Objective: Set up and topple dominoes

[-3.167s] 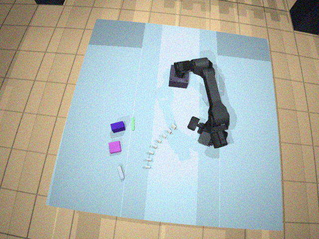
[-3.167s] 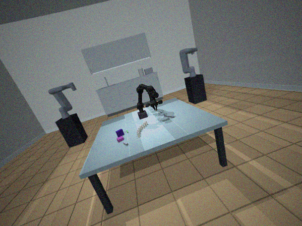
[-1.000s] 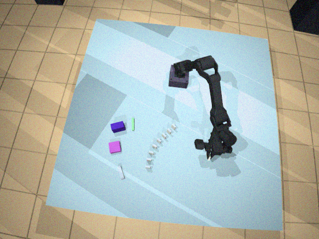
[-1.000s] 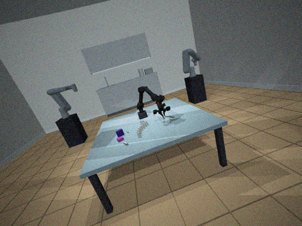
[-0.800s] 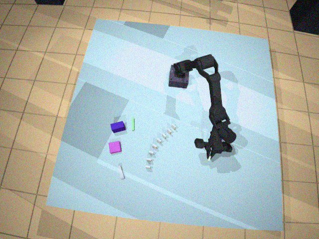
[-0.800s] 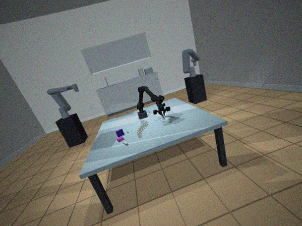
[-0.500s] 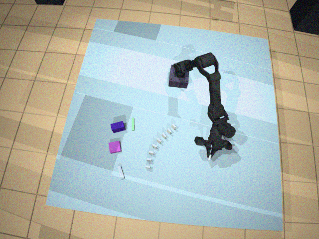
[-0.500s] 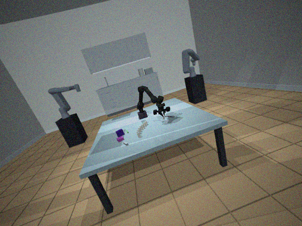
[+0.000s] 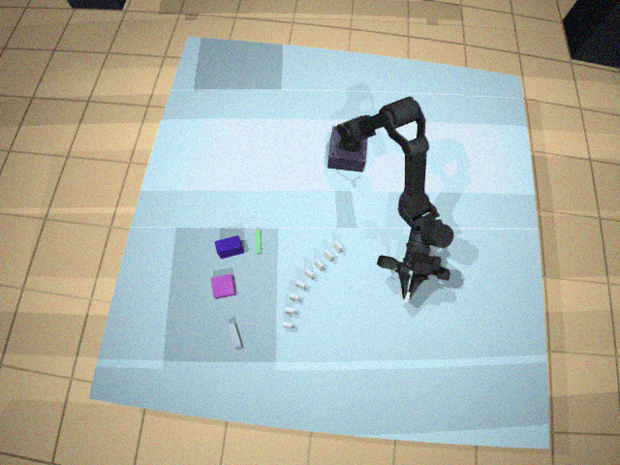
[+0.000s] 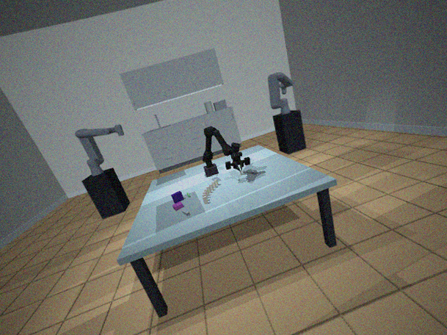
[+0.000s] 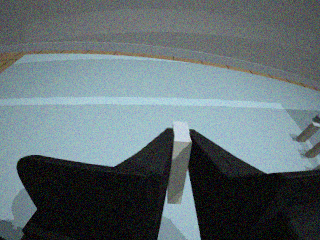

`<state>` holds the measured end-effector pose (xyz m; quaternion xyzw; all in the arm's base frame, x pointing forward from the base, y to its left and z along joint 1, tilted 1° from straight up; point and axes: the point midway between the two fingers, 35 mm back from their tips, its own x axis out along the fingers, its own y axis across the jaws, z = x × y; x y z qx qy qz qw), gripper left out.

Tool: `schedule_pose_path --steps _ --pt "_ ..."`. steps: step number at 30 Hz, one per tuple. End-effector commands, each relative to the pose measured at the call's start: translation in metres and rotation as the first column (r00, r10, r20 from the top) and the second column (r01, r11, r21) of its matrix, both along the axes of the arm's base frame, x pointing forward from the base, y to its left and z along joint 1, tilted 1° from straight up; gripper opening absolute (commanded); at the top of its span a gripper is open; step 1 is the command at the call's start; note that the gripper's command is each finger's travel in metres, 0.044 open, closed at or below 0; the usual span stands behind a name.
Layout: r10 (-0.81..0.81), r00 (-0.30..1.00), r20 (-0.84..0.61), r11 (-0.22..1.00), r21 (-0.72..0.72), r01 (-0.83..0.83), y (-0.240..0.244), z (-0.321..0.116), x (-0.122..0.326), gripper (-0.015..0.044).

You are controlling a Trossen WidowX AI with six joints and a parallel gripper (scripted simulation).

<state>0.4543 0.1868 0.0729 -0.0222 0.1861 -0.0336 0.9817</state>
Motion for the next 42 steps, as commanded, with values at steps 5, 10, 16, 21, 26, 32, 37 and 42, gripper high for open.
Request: schedule_pose_path --steps 5,10,16,21,26,32,37,42 --pt "-0.025 0.994 0.106 1.0 0.012 0.024 -0.006 0.011 -0.018 0.0027" --pt "-0.045 0.985 0.165 0.999 0.023 0.042 -0.012 0.016 -0.031 0.0027" --pt "-0.072 0.97 0.233 0.997 0.042 0.064 -0.021 0.022 -0.048 0.0027" --pt "-0.098 0.954 0.284 0.995 0.061 0.084 -0.03 0.028 -0.063 0.0027" --pt "-0.111 0.945 0.309 0.993 0.073 0.093 -0.035 0.031 -0.071 0.0027" --pt "-0.111 0.945 0.309 0.993 0.073 0.093 -0.035 0.031 -0.071 0.0027" --pt "-0.111 0.945 0.309 0.993 0.073 0.093 -0.035 0.031 -0.071 0.0027" --pt "-0.112 0.945 0.308 0.993 0.073 0.094 -0.034 0.03 -0.071 0.0027"
